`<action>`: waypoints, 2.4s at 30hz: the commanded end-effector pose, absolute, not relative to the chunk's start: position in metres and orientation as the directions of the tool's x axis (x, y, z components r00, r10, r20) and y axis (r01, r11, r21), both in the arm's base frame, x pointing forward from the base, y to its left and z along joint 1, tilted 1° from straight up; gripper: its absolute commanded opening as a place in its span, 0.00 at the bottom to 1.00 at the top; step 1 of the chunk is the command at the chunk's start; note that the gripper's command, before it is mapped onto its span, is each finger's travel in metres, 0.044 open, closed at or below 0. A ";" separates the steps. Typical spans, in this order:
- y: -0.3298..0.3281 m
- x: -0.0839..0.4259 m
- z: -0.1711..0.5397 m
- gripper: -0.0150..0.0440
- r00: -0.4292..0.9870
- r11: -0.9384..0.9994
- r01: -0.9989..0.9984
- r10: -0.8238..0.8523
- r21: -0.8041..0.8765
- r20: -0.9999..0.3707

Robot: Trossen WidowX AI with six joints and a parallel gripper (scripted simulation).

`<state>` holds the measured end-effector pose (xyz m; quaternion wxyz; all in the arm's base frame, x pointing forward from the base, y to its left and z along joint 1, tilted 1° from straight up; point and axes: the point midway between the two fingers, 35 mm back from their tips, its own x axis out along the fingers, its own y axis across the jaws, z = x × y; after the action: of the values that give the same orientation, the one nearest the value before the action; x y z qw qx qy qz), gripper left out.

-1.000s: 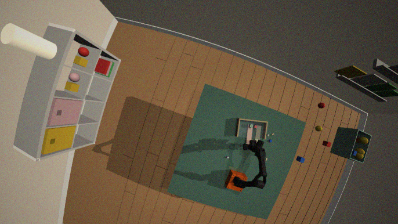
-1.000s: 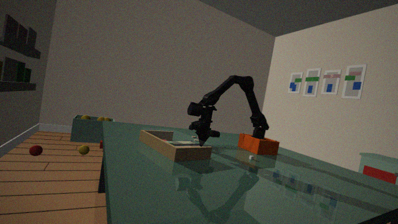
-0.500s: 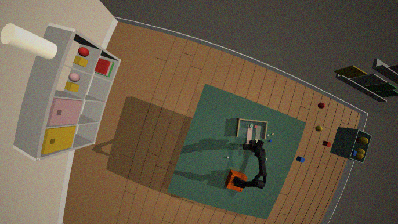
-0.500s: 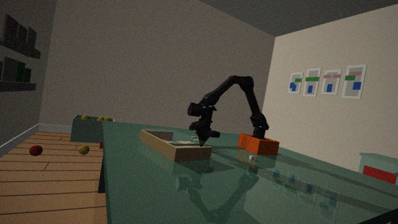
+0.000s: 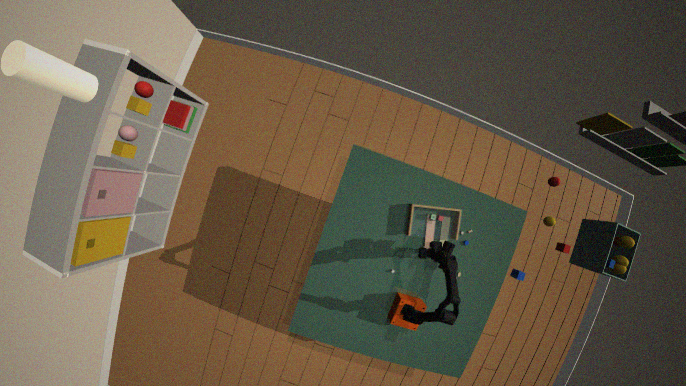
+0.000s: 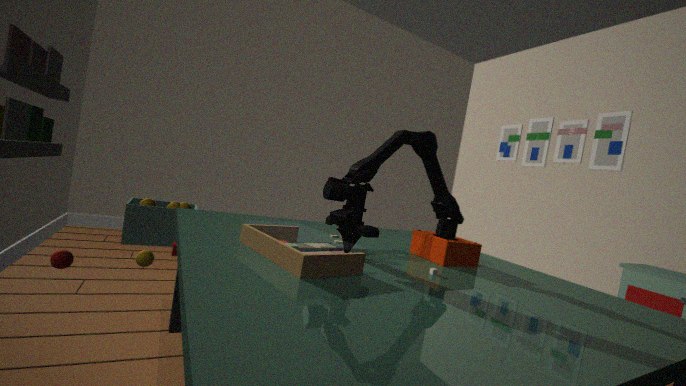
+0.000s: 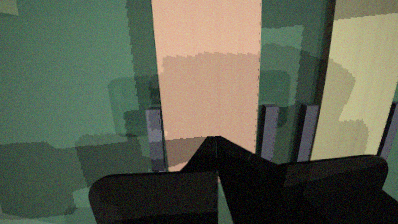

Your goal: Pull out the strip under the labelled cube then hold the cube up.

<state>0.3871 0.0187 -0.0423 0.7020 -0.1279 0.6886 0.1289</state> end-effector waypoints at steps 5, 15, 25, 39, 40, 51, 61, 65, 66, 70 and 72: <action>0.019 0.385 -0.044 0.25 0.014 0.932 -0.362 0.008 0.003 -1.000; 0.019 0.385 -0.045 0.25 0.014 0.932 -0.362 0.008 0.003 -1.000; 0.019 0.386 -0.046 0.25 0.014 0.932 -0.362 0.008 0.003 -1.000; 0.019 0.386 -0.048 0.25 0.014 0.932 -0.362 0.008 0.003 -1.000; 0.019 0.386 -0.048 0.25 0.014 0.932 -0.362 0.008 0.003 -1.000; 0.016 0.379 -0.048 0.25 0.013 0.932 -0.362 0.008 0.003 -1.000; 0.010 0.364 -0.049 0.25 0.012 0.932 -0.362 0.007 0.003 -1.000; 0.008 0.358 -0.050 0.25 0.011 0.932 -0.362 0.007 0.003 -1.000; 0.008 0.356 -0.050 0.25 0.011 0.932 -0.362 0.007 0.003 -1.000; 0.006 0.351 -0.050 0.25 0.011 0.932 -0.362 0.007 0.003 -1.000; 0.005 0.348 -0.051 0.25 0.011 0.932 -0.362 0.007 0.003 -1.000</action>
<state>0.3591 0.0063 -0.0444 0.7088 -0.1285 0.6815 0.1290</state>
